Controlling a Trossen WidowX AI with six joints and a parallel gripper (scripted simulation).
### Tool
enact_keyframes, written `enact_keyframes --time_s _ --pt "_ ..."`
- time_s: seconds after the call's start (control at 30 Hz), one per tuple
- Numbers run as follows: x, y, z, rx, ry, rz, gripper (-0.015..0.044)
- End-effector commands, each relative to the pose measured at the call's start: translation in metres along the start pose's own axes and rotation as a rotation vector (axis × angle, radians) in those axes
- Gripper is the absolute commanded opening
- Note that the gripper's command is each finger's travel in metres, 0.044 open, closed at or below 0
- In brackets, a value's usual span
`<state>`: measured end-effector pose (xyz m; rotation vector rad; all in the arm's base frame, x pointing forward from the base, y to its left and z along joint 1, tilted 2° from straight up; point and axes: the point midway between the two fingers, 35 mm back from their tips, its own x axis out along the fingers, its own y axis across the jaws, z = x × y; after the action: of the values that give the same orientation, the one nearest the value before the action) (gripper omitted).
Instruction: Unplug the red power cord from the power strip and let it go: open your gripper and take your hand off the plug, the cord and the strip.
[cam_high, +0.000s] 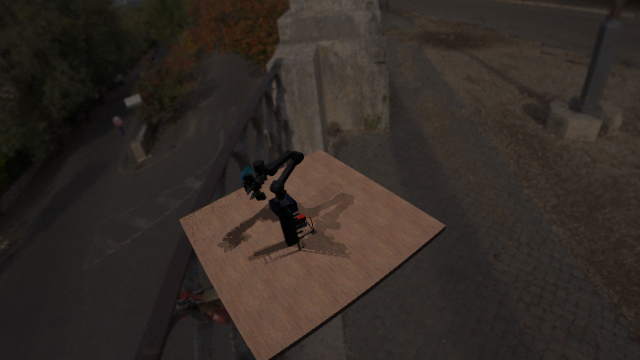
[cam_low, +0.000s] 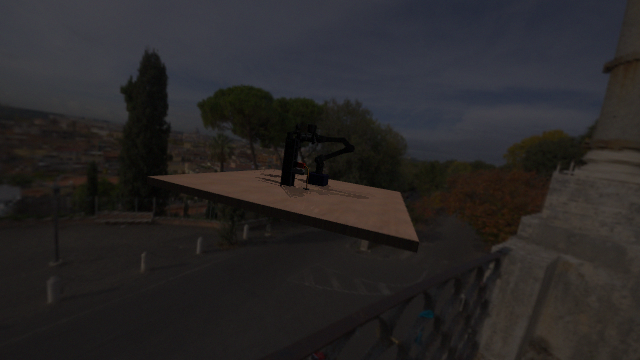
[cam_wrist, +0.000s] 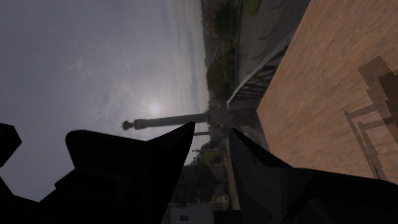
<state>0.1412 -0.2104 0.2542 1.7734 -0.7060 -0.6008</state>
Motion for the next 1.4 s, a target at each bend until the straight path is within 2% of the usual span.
enact_keyframes --time_s 0.0,0.4,0.73,1.17,1.37 --pt "0.007 0.006 -0.011 -0.122 0.026 -0.031 0.016" --pt "0.038 0.016 -0.068 -0.685 0.203 -0.141 0.016" --pt "0.057 0.016 -0.127 -1.188 0.409 -0.162 0.016" --pt "0.063 0.0 -0.219 -1.893 0.744 -0.034 0.016" --pt "0.051 -0.03 -0.261 -2.16 0.969 0.053 0.016"
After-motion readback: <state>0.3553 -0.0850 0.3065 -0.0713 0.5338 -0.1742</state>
